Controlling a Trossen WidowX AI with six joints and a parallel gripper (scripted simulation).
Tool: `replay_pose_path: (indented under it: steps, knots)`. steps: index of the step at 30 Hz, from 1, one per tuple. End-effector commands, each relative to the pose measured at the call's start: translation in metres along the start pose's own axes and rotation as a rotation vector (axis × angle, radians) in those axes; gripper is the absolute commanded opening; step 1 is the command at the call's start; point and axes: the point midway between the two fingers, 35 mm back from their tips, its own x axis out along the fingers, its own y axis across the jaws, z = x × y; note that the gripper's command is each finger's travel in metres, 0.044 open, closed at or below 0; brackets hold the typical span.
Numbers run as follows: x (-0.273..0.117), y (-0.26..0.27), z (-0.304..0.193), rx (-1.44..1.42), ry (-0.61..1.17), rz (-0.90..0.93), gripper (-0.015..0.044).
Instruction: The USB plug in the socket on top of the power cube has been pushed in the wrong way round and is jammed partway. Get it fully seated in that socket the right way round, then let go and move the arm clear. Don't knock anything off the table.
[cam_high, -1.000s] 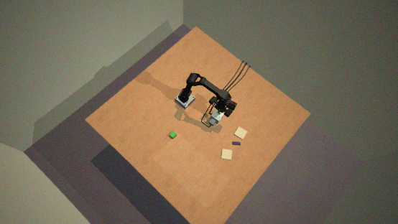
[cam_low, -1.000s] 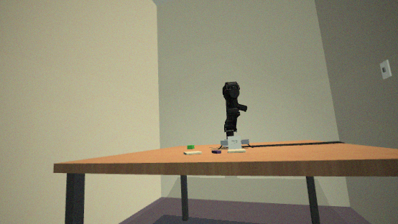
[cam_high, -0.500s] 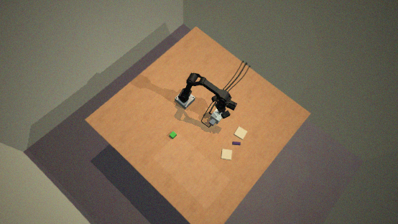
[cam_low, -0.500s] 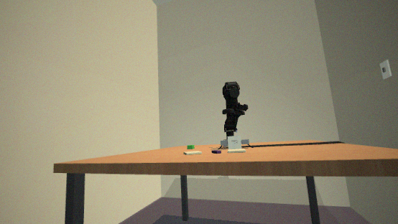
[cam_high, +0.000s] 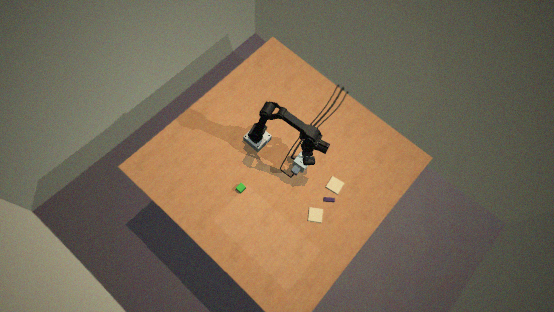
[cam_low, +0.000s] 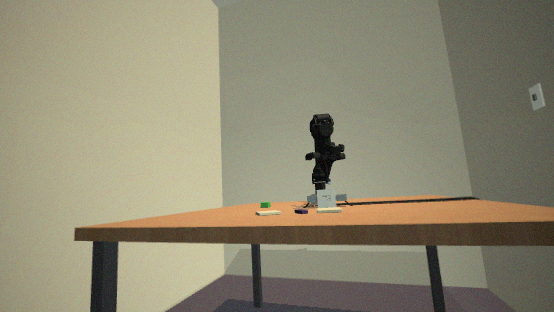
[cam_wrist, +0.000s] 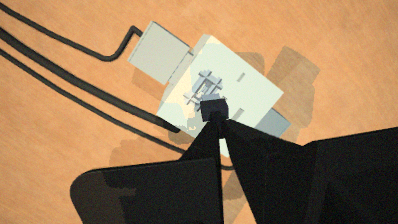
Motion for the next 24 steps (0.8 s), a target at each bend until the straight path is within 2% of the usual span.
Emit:
replay_pose_path:
  steps: [1,24]
  knots:
    - [0.0001,0.0001,-0.0002,0.091,0.001,0.000,0.0000]
    - [0.0001,0.0001,-0.0002,0.693,0.001,0.000,0.0000]
